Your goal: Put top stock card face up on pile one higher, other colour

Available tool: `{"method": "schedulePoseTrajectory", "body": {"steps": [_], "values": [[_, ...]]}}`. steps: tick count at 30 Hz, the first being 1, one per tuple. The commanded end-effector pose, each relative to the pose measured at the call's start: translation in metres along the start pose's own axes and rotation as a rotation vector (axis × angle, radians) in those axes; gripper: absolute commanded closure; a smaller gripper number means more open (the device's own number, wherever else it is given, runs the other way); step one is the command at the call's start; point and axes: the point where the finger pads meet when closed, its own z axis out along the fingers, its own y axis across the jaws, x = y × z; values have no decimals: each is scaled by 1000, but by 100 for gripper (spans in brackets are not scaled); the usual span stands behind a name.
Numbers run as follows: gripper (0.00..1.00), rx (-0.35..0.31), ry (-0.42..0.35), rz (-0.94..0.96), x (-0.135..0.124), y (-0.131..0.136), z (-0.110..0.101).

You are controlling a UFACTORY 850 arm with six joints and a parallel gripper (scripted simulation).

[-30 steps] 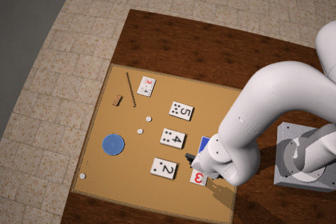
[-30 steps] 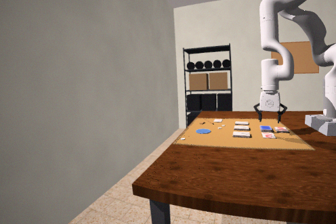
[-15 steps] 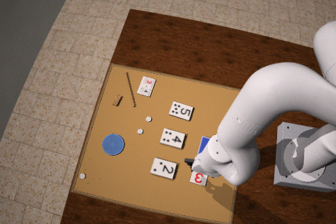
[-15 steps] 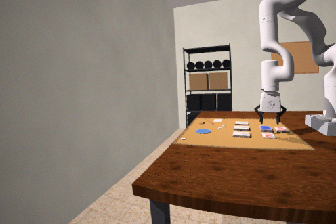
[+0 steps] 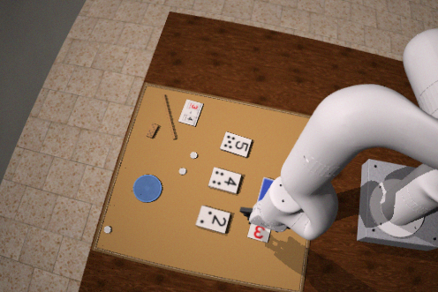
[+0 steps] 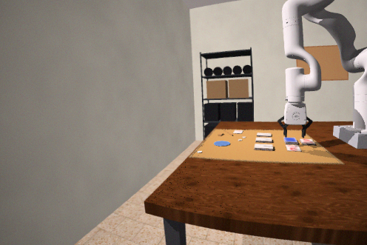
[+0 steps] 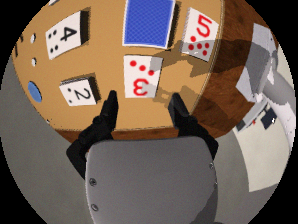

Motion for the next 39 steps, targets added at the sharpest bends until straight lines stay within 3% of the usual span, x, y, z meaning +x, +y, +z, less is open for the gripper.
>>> {"method": "schedulePoseTrajectory", "body": {"steps": [1, 39], "values": [[14, 1, -1, 0, 0, -1, 4], [14, 1, -1, 0, -1, -2, 41]]}}
